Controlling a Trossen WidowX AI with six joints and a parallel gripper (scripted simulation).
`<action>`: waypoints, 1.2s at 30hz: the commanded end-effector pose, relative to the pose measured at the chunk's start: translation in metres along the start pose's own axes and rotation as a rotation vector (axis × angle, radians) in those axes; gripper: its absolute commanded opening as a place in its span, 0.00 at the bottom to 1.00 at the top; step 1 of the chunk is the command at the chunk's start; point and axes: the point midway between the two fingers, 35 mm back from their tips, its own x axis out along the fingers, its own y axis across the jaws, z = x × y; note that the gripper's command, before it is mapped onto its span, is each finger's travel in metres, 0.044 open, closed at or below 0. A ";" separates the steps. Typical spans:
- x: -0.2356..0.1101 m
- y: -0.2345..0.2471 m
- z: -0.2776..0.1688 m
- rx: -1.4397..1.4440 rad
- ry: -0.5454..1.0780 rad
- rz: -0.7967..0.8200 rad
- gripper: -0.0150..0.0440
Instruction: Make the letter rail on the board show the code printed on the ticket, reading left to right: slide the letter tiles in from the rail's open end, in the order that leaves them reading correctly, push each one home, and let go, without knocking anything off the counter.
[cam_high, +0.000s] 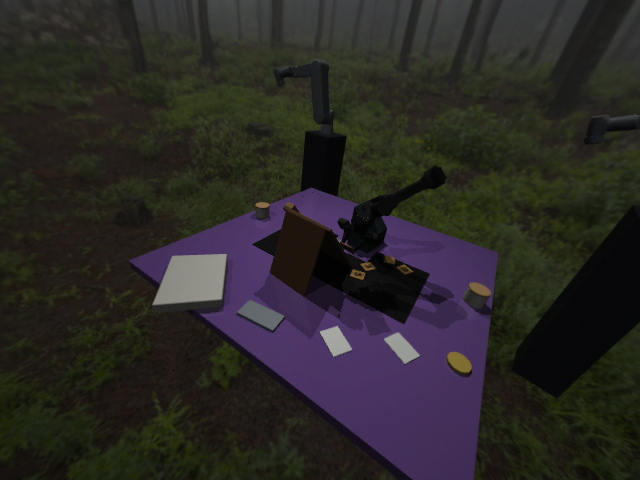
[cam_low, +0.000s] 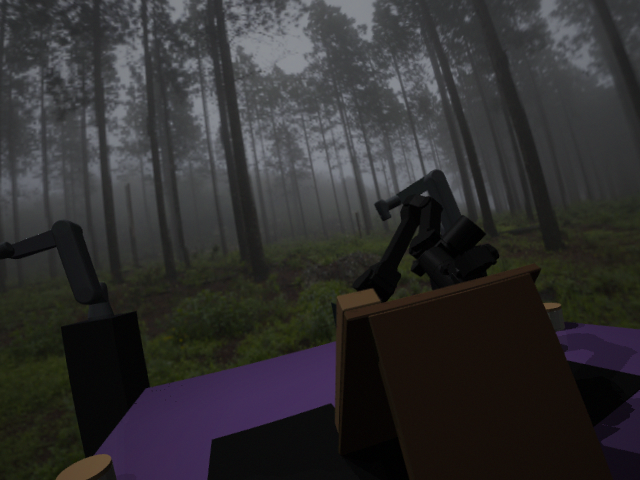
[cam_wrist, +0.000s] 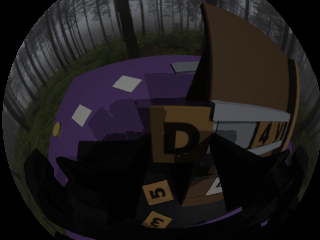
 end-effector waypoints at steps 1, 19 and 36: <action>0.000 -0.003 -0.001 -0.001 0.004 0.000 0.25; 0.000 -0.012 -0.001 -0.001 0.004 0.000 0.25; 0.000 -0.021 -0.001 -0.001 0.004 -0.001 0.25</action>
